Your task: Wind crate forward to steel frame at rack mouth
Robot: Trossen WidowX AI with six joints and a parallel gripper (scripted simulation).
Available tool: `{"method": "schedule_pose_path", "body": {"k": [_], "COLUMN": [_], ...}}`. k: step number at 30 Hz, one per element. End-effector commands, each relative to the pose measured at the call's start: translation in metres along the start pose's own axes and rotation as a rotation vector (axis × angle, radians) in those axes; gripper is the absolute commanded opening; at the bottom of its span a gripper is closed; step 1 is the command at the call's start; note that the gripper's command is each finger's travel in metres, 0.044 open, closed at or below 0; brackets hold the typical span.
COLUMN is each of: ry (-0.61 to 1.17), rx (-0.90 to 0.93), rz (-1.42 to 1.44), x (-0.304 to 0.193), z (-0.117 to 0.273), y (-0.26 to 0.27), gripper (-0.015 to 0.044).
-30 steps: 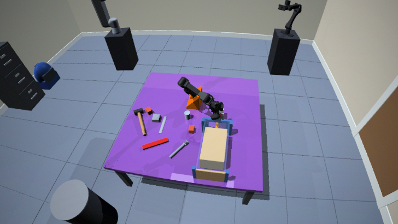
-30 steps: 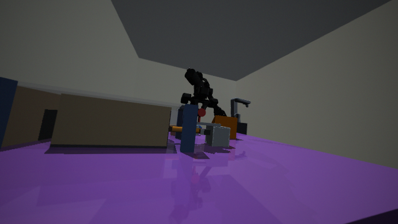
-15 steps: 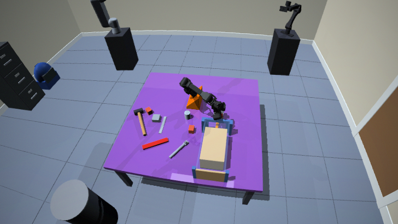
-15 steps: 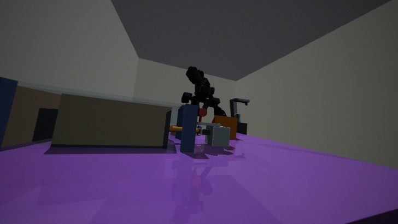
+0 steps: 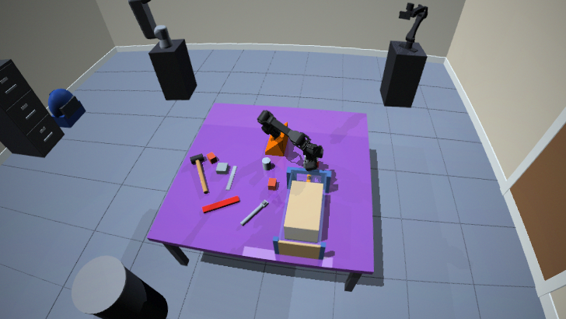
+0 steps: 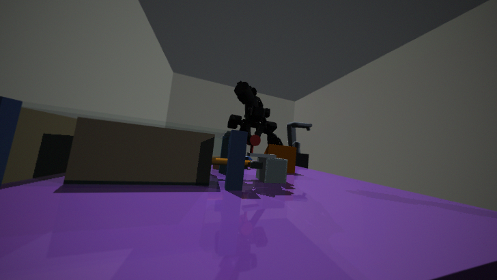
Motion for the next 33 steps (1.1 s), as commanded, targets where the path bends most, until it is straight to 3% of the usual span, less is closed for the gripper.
{"method": "schedule_pose_path", "body": {"k": [1, 33], "ry": [-0.038, -0.041], "rx": [0.007, 0.008], "rz": [0.019, 0.020], "x": [0.022, 0.049], "z": [-0.008, -0.019], "y": [0.010, 0.033], "gripper": [0.0000, 0.0000]}}
Point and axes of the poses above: the point midway between the two fingers, 35 mm back from their tips, its own z axis back along the fingers, its own y axis across the jaws, x = y × z, the point moved 2 cm from there along z, back along the fingers, and after that the axes turned 1 degree about z, right-handed, at the moved point
